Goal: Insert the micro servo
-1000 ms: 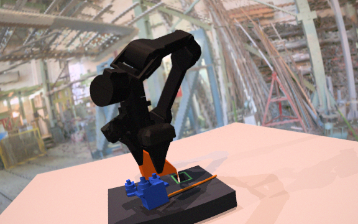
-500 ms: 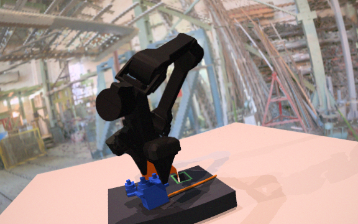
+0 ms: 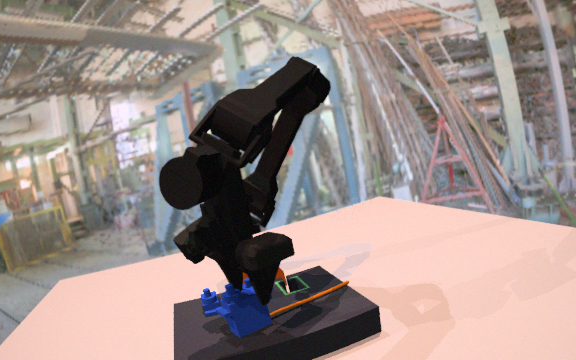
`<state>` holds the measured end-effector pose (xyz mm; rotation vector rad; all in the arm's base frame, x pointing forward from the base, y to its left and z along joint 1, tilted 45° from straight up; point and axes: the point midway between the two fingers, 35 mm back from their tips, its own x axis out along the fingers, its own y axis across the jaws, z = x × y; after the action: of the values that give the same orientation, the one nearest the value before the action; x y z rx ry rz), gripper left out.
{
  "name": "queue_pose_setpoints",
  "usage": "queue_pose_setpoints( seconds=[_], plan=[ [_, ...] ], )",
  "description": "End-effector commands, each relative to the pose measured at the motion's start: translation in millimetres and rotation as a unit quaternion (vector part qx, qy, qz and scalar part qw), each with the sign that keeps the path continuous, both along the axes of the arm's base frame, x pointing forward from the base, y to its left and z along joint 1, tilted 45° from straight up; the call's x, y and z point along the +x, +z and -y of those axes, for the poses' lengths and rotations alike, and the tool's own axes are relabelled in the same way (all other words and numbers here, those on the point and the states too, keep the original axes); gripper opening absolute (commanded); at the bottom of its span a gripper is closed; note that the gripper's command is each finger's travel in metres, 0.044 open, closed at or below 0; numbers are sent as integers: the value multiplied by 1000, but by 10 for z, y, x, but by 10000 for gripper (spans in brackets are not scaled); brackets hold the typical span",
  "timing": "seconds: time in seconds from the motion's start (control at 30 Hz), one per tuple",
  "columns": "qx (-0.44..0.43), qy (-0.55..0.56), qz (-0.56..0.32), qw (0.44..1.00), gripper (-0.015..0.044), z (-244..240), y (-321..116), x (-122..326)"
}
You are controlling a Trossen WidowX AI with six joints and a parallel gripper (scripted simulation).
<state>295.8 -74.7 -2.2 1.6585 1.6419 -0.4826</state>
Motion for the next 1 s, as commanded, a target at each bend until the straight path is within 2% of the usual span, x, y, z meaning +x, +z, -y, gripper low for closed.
queue_pose_setpoints(
  seconds=[0.0, 0.17, 0.37, 0.47, 0.63, 0.97],
  plan=[
    [2, -2, -1, 1000, 256, -13, -9, 0],
    [2, -2, -1, 1000, 125, -13, -9, 0],
    [2, -2, -1, 1000, 85, -13, -9, 0],
    [2, -2, -1, 1000, 6, 25, 27, -4],
    [2, -2, -2, 1000, 0, 169, 208, -63],
    [2, -2, -2, 1000, 0, 170, 221, -90]
  ],
)
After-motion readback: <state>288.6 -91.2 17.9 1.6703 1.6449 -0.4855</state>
